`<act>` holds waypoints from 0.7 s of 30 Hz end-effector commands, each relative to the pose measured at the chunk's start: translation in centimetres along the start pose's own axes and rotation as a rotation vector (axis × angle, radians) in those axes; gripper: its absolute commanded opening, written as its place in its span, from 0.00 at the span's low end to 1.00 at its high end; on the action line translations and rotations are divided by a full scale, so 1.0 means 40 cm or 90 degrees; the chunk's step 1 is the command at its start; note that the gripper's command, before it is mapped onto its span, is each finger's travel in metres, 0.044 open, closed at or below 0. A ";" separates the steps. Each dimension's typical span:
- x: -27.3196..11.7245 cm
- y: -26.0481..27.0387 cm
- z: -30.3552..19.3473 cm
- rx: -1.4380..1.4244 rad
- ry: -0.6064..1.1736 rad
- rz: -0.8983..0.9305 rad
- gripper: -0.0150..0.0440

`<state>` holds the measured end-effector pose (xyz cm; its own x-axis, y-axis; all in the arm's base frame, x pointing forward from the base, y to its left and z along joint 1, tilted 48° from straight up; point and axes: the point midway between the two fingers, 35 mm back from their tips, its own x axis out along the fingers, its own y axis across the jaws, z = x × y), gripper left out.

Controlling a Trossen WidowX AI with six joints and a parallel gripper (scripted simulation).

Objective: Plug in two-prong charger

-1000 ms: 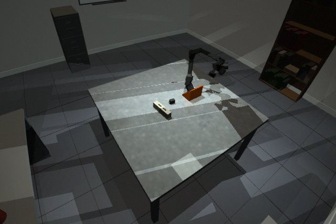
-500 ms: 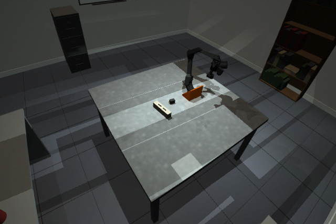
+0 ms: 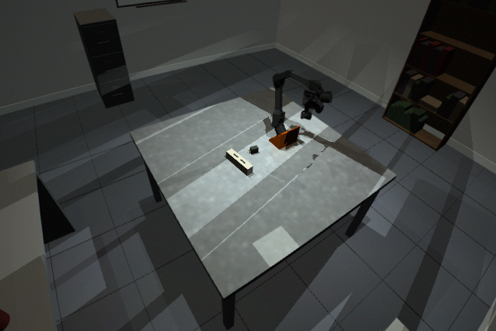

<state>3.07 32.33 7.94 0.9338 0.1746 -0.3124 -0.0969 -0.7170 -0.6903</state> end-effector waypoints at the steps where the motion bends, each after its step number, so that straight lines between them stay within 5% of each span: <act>1: 0.033 0.012 -0.018 0.030 0.017 0.028 1.00; 21: 0.193 0.073 -0.128 0.202 0.131 0.172 1.00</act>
<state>10.92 28.86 7.09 0.9163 -0.1139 -0.3840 -0.3861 -0.5057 -0.7714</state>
